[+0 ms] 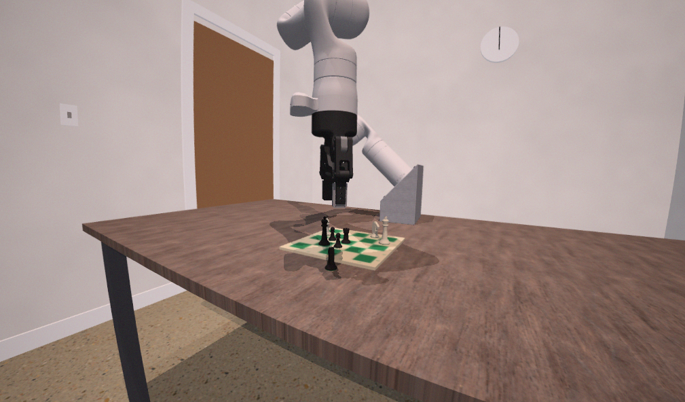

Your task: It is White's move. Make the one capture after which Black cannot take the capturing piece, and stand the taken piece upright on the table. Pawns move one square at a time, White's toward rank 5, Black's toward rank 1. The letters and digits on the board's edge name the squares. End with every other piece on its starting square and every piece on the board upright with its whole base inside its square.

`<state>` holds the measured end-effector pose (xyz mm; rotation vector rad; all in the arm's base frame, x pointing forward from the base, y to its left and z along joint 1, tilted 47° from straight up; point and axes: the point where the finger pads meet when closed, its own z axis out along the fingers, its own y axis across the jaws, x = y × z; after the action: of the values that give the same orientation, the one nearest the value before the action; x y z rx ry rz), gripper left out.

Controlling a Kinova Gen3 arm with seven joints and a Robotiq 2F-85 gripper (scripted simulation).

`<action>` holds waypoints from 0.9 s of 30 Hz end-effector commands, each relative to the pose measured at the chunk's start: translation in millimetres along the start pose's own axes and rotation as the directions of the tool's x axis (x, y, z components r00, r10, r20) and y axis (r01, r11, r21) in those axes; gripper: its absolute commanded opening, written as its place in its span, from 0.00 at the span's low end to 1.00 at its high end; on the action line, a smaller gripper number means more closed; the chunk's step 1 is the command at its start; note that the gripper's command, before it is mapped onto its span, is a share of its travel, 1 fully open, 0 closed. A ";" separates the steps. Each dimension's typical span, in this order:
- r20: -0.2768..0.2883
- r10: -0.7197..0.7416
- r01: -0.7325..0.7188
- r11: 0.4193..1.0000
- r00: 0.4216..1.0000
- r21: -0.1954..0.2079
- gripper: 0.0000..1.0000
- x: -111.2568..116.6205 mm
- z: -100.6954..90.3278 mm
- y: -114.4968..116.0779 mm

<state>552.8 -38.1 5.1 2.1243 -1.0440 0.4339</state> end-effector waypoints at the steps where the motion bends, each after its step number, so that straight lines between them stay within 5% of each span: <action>1: -0.001 0.010 -0.010 1.000 1.000 0.003 1.00 -2.6 -2.3 -0.3; 21: 0.003 0.263 -0.263 0.965 0.965 0.003 1.00 -37.0 -8.6 10.6; 27: 0.005 0.418 -0.418 0.908 0.908 0.001 1.00 -56.2 -11.8 19.5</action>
<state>508.5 -14.9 -10.3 1.9003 -1.4982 0.6127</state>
